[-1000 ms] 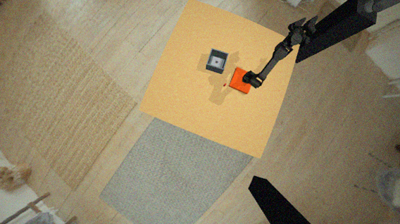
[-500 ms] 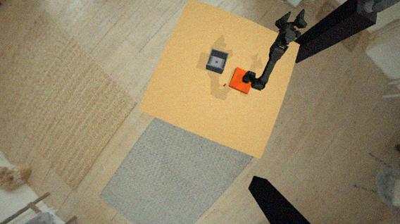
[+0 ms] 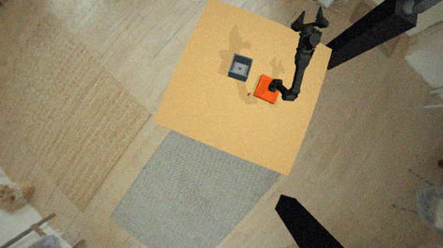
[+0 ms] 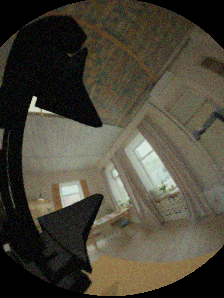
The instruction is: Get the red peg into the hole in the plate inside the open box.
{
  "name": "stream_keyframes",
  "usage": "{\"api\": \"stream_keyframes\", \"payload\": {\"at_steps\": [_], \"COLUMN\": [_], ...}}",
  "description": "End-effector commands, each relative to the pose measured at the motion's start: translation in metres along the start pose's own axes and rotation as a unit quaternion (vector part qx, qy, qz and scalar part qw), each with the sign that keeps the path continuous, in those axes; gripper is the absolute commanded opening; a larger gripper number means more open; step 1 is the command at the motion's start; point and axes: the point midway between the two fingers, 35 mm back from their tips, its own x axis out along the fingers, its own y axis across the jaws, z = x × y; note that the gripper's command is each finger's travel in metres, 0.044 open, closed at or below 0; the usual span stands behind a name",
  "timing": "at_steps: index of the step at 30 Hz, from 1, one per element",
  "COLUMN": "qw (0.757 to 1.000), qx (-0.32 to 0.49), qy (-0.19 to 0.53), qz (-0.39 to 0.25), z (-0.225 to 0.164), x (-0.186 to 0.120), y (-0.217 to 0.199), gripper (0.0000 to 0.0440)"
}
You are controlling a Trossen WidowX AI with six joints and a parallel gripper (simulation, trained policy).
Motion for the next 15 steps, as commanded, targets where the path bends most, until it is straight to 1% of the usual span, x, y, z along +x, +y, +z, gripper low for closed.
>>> {"api": "stream_keyframes", "payload": {"at_steps": [1, 15], "qw": [1.0, 0.985], "qx": [0.02, 0.092], "qy": [0.015, 0.08], "qz": [-0.019, -0.121], "z": [-0.01, -0.055], "x": [-0.004, -0.025], "y": [-0.009, -0.056], "gripper": [0.044, 0.044]}}
